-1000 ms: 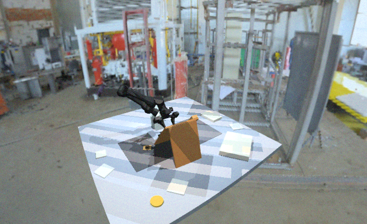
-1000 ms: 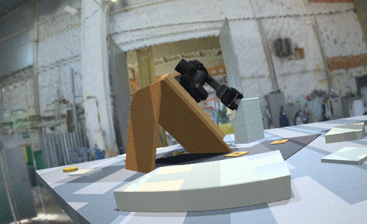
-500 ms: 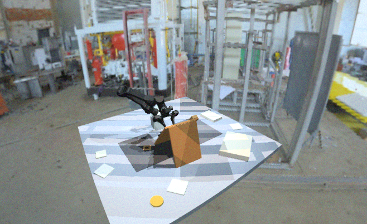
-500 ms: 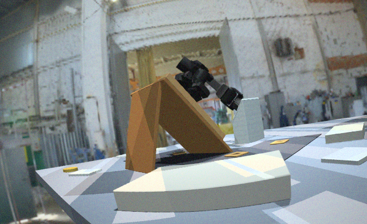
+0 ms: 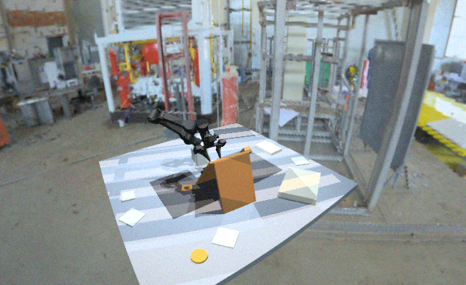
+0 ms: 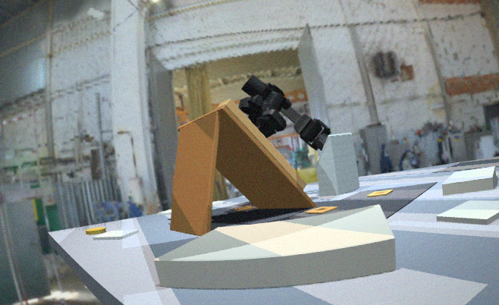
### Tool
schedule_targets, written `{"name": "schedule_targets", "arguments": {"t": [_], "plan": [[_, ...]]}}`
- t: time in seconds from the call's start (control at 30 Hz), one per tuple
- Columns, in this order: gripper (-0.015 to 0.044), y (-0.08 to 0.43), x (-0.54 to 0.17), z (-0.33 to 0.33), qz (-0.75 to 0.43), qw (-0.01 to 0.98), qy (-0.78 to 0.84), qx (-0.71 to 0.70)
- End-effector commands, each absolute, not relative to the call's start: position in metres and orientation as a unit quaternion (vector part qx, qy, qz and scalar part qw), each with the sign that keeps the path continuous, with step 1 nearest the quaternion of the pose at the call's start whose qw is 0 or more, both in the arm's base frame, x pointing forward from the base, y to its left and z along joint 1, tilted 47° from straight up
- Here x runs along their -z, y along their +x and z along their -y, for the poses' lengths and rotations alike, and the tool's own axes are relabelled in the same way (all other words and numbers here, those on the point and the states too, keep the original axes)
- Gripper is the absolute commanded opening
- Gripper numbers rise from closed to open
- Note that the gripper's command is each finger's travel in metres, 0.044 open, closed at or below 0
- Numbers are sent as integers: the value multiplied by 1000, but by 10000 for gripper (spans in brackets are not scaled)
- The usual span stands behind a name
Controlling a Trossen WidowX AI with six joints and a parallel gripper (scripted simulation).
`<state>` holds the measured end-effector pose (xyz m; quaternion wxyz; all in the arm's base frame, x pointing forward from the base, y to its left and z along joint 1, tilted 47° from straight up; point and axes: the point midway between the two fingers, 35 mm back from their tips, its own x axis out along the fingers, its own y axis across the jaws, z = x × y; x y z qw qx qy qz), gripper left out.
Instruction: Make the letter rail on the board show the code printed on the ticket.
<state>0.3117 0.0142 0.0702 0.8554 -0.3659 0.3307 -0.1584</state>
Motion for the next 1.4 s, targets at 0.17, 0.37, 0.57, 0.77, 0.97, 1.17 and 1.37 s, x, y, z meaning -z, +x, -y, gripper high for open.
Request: {"name": "schedule_targets", "arguments": {"t": [0.17, 0.37, 0.57, 0.77, 0.97, 1.17, 1.37], "plan": [[295, 307, -75, -15, -330, 856, -365, 160], [164, 309, -73, -15, -331, 855, -366, 158], [6, 309, -73, -15, -331, 855, -366, 158], [0, 309, -73, -15, -331, 855, -366, 158], [0, 317, -69, -17, -380, 837, -366, 144], [0, 331, -72, -10, -481, 791, -334, 176], [0, 336, -89, 1, -562, 733, -302, 236]]}}
